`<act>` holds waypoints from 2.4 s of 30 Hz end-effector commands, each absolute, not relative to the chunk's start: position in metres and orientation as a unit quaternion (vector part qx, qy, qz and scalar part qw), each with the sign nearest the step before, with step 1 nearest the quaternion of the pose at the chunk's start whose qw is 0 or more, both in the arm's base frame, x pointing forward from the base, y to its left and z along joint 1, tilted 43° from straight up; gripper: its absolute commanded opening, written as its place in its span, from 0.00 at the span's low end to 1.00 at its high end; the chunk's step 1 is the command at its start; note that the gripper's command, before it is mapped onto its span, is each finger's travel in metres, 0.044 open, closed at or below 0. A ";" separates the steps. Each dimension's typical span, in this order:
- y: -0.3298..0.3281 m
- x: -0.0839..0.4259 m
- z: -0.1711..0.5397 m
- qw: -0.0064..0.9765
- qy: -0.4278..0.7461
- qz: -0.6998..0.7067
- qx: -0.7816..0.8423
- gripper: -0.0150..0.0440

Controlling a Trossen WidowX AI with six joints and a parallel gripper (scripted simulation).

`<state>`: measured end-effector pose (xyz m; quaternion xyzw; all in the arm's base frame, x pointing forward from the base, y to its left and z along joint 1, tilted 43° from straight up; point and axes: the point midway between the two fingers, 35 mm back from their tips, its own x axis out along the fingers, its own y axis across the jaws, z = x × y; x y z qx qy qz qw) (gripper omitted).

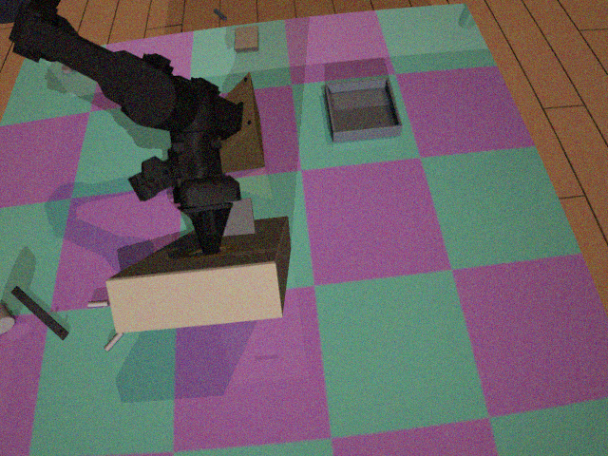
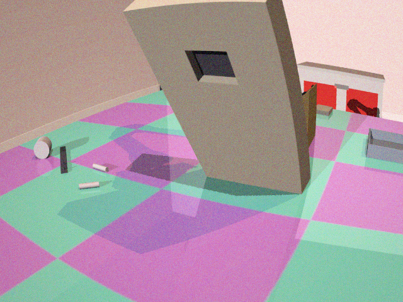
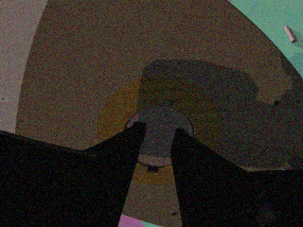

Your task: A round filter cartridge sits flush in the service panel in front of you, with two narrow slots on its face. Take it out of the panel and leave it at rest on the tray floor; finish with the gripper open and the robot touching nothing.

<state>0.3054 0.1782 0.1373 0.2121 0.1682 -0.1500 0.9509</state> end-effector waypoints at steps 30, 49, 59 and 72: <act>0.176 0.313 0.133 0.969 0.191 -0.130 0.087 0.25; 0.176 0.314 0.133 0.945 0.223 -0.060 -0.233 0.25; 0.176 0.313 0.133 0.890 0.230 -0.021 -0.393 0.25; 0.176 0.312 0.134 0.786 0.229 0.029 -0.574 0.25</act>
